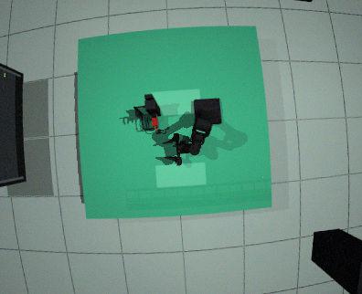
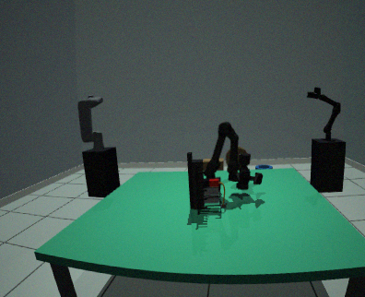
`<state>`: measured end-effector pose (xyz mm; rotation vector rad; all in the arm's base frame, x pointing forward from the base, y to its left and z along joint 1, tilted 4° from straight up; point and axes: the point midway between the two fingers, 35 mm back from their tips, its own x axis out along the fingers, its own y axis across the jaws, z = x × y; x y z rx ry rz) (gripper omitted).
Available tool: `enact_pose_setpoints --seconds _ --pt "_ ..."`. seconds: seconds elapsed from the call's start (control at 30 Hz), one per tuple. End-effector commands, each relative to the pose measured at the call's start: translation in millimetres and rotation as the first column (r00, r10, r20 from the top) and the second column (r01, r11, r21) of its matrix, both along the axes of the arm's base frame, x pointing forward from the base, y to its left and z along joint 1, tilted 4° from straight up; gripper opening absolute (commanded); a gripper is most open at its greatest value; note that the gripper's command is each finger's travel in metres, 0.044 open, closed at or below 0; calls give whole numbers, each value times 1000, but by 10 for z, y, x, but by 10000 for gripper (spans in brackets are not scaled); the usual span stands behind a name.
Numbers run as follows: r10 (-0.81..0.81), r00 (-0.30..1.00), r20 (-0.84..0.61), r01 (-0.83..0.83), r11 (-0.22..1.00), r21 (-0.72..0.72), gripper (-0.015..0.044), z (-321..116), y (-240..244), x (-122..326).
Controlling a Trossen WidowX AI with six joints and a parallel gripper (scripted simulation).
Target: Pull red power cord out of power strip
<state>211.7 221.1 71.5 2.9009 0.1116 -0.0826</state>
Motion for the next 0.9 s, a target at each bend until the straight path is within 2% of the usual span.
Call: enact_pose_setpoints --seconds 0.0,0.07,0.17,0.27,0.33,0.4,0.53,0.67,0.77,0.87 --pt "2 1000 -1 -2 1000 -21 374 -5 9 10" --pt "18 1000 -12 -20 982 -186 321 -40 77 89" --pt "55 997 -55 -76 844 -530 242 -114 208 275" --pt "88 989 -120 -149 593 -791 164 -177 302 466" --pt "112 977 -184 -213 385 -898 160 -231 337 590" --pt "133 955 -265 -285 162 -945 160 -302 345 704" --pt "141 897 -419 -368 -286 -885 160 -365 318 912" --pt "119 819 -562 -355 -664 -658 160 -354 236 1089" --pt "89 744 -663 -280 -859 -429 160 -319 138 1189" --pt "62 679 -731 -201 -943 -267 160 -276 43 1244"
